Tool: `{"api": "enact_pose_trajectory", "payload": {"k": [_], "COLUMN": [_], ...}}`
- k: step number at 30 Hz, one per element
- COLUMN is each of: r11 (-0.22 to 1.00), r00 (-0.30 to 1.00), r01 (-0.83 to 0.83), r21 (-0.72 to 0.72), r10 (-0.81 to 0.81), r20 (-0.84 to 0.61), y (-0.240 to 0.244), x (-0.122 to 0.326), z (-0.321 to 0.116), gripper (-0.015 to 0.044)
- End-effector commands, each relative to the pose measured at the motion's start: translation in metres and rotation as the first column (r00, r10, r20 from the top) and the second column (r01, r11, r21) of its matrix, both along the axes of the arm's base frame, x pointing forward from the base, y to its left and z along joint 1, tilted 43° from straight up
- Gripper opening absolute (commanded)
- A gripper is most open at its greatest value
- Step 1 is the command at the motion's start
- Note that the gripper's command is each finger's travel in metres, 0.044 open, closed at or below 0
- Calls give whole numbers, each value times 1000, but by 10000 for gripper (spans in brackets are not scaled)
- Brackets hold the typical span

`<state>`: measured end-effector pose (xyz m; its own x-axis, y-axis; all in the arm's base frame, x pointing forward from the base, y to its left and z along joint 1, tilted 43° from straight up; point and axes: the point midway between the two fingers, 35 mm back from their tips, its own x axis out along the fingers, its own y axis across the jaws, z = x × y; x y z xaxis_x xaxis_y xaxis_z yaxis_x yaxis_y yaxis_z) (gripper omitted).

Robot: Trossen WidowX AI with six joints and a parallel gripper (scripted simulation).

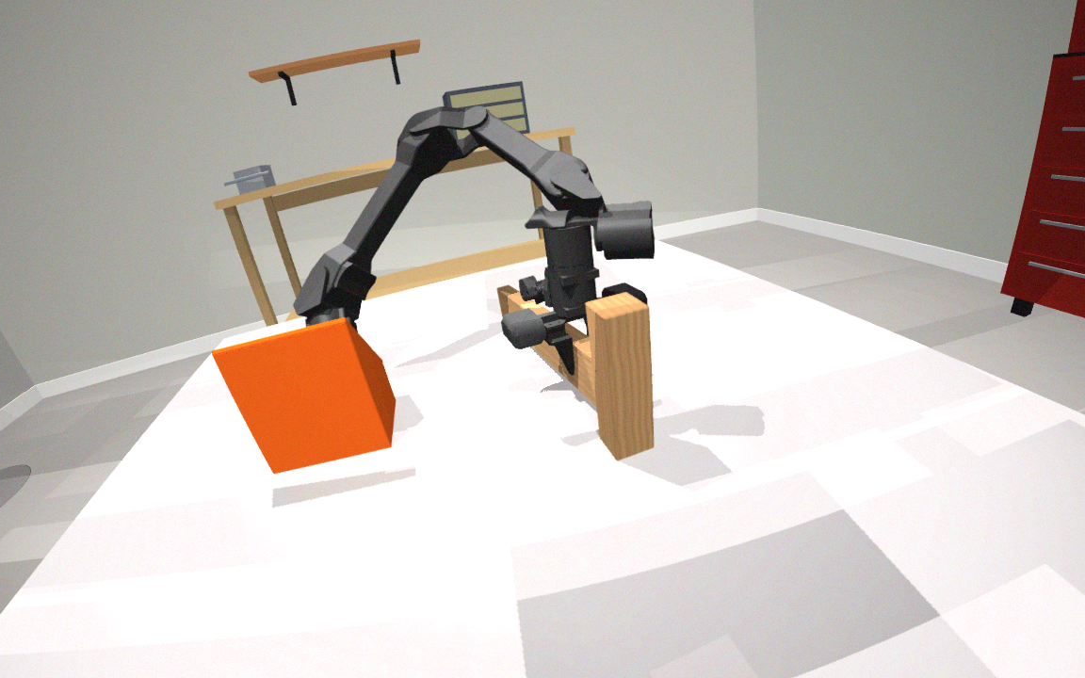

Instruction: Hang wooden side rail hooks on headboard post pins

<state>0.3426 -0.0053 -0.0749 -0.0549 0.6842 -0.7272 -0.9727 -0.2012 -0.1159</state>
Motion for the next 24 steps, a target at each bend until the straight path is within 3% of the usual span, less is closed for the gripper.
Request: {"api": "enact_pose_trajectory", "payload": {"k": [1,24], "r11": [1000,1000], "r00": [1000,1000], "r01": [9,9], "r21": [-9,-9], "r10": [-9,-9], "r20": [8,8], "y": [-7,-9], "x": [2,1], "z": [0,-2], "gripper": [0,0]}}
